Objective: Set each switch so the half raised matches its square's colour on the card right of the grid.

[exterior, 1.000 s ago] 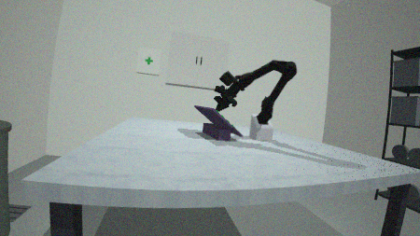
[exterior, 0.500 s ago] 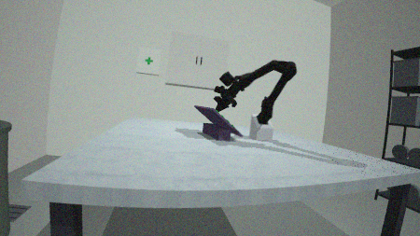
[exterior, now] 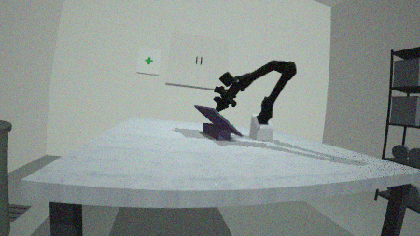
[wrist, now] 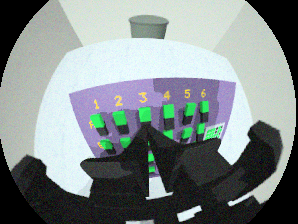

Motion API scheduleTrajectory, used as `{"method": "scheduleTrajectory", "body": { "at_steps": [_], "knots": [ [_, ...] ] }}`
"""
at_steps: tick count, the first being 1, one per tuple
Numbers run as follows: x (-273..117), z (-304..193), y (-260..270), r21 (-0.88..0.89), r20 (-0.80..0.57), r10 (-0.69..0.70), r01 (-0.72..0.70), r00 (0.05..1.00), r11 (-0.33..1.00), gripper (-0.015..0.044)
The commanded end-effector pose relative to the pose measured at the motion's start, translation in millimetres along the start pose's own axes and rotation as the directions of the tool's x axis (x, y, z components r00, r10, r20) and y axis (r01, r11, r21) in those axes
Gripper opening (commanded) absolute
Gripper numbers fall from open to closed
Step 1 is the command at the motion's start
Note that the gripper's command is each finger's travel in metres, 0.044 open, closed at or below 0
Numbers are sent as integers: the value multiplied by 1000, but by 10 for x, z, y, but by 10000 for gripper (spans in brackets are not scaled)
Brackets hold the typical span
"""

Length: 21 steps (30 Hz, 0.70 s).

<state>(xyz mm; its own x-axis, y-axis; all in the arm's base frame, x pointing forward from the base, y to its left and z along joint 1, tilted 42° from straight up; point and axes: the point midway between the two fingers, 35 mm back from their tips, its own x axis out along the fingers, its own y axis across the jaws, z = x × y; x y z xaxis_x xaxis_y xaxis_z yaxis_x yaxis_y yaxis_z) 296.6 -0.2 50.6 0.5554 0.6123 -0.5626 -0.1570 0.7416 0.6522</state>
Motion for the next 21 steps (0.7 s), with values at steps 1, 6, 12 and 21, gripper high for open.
{"method": "scheduleTrajectory", "body": {
  "at_steps": [1,6,12,21],
  "knots": [
    [7,-3,-5,5,0,-3,3,1000,1000,0],
    [-59,6,-16,0,-5,-4,4,1000,1000,0],
    [-619,20,-15,6,-29,-6,6,1000,1000,0],
    [-642,-50,-291,5,-33,-13,14,999,1000,0]
  ]
}}
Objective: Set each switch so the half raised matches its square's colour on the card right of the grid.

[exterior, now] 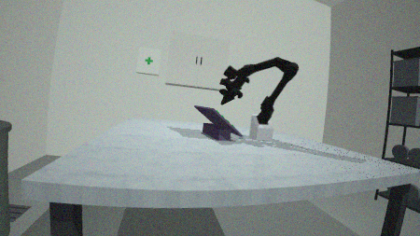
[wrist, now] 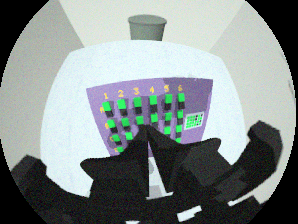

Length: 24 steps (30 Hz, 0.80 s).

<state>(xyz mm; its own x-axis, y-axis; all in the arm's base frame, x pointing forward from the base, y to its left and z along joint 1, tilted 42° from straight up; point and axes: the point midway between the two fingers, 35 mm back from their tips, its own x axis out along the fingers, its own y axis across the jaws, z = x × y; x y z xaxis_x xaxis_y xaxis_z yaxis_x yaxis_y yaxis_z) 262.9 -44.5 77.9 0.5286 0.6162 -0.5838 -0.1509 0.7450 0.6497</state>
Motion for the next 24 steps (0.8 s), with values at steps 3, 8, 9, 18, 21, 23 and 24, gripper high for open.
{"method": "scheduleTrajectory", "body": {
  "at_steps": [3,8,9,18,21,23,24],
  "knots": [
    [-30,-166,-527,2,-1,-9,9,1000,1000,0],
    [-30,-371,-871,0,4,-4,4,1000,1000,0],
    [-30,-371,-871,0,4,-4,4,1000,1000,0],
    [267,-374,-875,0,27,-4,4,1000,1000,0],
    [322,-376,-868,-1,32,-2,2,999,1000,0],
    [322,-376,-868,-1,32,-2,2,999,1000,0],
    [330,-376,-868,-1,32,-2,2,999,1000,0]
  ]
}}
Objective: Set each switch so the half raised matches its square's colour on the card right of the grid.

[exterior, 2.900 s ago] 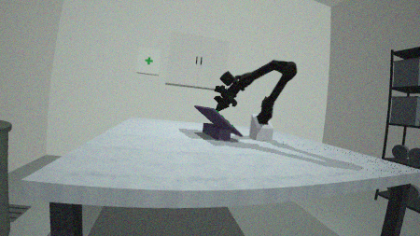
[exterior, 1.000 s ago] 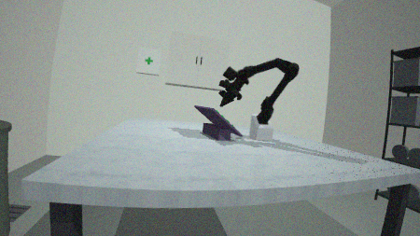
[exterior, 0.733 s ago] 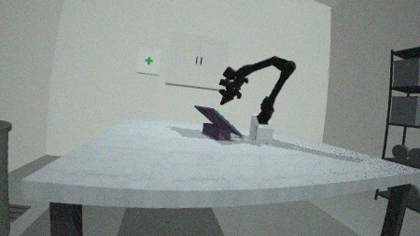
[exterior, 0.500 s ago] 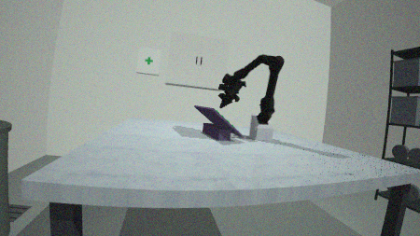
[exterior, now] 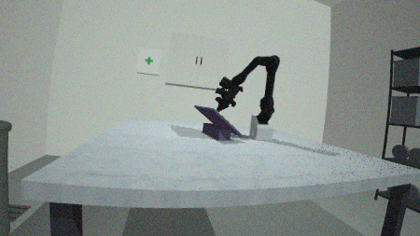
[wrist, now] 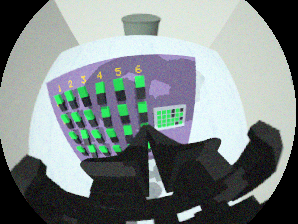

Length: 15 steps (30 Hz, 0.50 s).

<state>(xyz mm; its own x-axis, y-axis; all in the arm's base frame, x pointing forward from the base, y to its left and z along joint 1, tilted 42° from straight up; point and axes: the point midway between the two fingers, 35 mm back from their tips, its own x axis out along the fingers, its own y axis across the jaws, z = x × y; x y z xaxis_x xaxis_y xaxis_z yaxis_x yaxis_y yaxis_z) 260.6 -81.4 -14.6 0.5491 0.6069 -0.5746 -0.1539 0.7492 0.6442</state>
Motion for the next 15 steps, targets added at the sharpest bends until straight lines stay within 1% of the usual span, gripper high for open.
{"method": "scheduleTrajectory", "body": {
  "at_steps": [1,15],
  "knots": [
    [53,-2,6,6,8,2,-2,1000,1000,0],
    [242,-4,9,6,9,3,-3,1000,1000,0]
  ]
}}
